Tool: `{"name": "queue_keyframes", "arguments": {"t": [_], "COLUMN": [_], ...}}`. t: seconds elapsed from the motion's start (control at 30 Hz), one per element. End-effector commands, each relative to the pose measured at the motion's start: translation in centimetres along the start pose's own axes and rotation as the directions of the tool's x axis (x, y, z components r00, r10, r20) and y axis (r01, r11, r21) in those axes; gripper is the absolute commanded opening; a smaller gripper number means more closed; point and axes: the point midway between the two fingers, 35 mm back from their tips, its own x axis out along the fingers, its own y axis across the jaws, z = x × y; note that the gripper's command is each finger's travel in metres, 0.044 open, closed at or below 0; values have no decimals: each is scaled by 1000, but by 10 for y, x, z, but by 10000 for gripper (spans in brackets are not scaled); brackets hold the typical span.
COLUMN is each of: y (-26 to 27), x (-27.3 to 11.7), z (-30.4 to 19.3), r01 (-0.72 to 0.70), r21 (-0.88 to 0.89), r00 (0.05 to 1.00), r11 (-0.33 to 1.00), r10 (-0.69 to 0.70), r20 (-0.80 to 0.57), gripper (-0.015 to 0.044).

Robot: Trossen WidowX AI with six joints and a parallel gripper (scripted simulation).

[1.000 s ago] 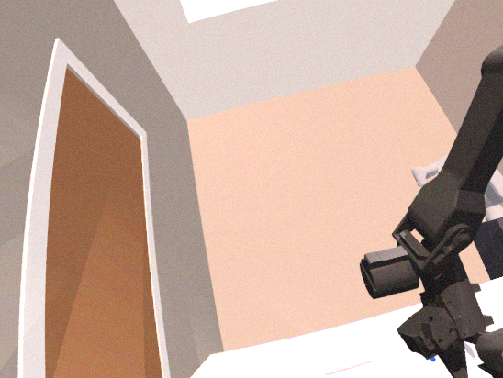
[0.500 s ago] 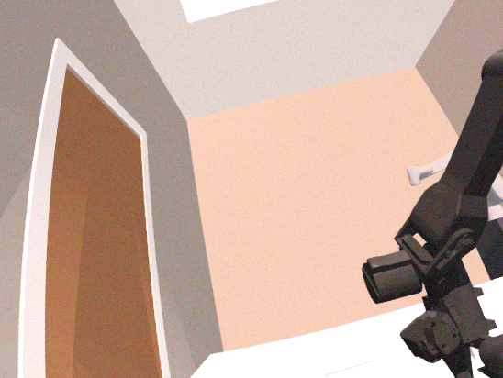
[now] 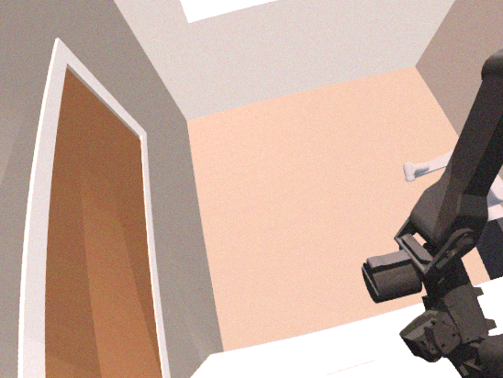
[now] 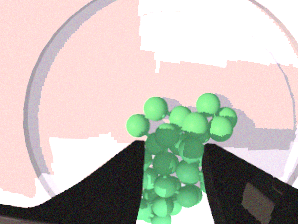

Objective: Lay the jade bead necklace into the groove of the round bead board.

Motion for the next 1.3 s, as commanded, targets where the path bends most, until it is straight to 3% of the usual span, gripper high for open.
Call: {"name": "queue_keyframes", "arguments": {"t": [0.0, 1.27], "y": [0, 11], "x": [0, -15], "z": [0, -1], "r01": [-1, -4], "r21": [-1, 9], "r00": [1000, 1000], "r11": [1000, 1000], "r10": [1, 4], "r20": [-1, -6], "gripper": [0, 0]}}
